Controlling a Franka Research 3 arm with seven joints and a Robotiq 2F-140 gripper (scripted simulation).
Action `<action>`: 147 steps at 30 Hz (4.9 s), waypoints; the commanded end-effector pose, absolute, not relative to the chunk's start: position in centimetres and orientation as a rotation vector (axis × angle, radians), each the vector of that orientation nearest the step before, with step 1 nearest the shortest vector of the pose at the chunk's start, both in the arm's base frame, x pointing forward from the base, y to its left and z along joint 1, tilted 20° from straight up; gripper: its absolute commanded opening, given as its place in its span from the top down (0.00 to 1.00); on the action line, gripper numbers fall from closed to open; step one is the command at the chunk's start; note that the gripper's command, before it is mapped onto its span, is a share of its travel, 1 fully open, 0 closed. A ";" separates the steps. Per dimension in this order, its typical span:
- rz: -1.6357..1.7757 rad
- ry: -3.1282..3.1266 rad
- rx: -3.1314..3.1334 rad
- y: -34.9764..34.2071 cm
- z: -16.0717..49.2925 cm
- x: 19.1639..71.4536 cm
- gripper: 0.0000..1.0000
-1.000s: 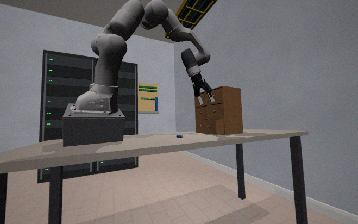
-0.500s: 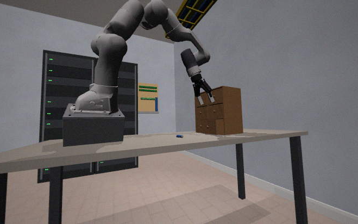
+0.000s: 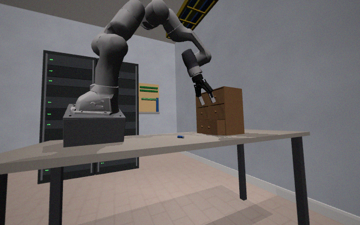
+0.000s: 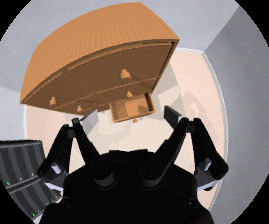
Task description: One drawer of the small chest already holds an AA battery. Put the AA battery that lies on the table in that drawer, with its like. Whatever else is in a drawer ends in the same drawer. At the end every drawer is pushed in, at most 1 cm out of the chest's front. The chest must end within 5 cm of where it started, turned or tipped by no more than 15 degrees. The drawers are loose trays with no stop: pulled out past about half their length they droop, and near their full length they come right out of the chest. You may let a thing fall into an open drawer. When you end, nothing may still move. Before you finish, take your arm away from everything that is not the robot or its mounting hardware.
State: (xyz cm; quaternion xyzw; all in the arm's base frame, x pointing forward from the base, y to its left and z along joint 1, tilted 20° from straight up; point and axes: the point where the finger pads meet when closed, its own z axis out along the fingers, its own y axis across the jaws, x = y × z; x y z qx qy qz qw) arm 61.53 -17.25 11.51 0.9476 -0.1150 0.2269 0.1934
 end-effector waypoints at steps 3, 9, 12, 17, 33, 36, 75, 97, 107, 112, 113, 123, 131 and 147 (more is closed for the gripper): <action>0.638 -0.328 2.660 -17.2 11.3 61.5 0.00; 0.638 -0.328 2.660 -17.2 11.3 61.5 0.00; 0.638 -0.328 2.660 -17.2 11.3 61.5 0.00; 0.638 -0.328 2.660 -17.2 11.3 61.5 0.00; 0.638 -0.328 2.660 -17.2 11.3 61.5 0.00; 0.638 -0.328 2.660 -17.2 11.3 61.5 0.00; 0.016 -0.170 2.781 -12.6 20.3 51.9 0.00; 0.008 -0.169 2.781 -12.6 20.5 51.7 0.00; 0.008 -0.169 2.781 -12.6 20.5 51.7 0.00; 0.016 -0.178 2.782 -12.5 20.4 51.8 0.00; 0.016 -0.178 2.782 -12.5 20.4 51.8 0.00; 0.014 -0.176 2.782 -12.4 20.3 49.2 0.00; 0.012 -0.173 2.782 -12.1 20.0 44.0 0.00; 0.008 -0.168 2.781 -11.7 19.6 36.5 0.00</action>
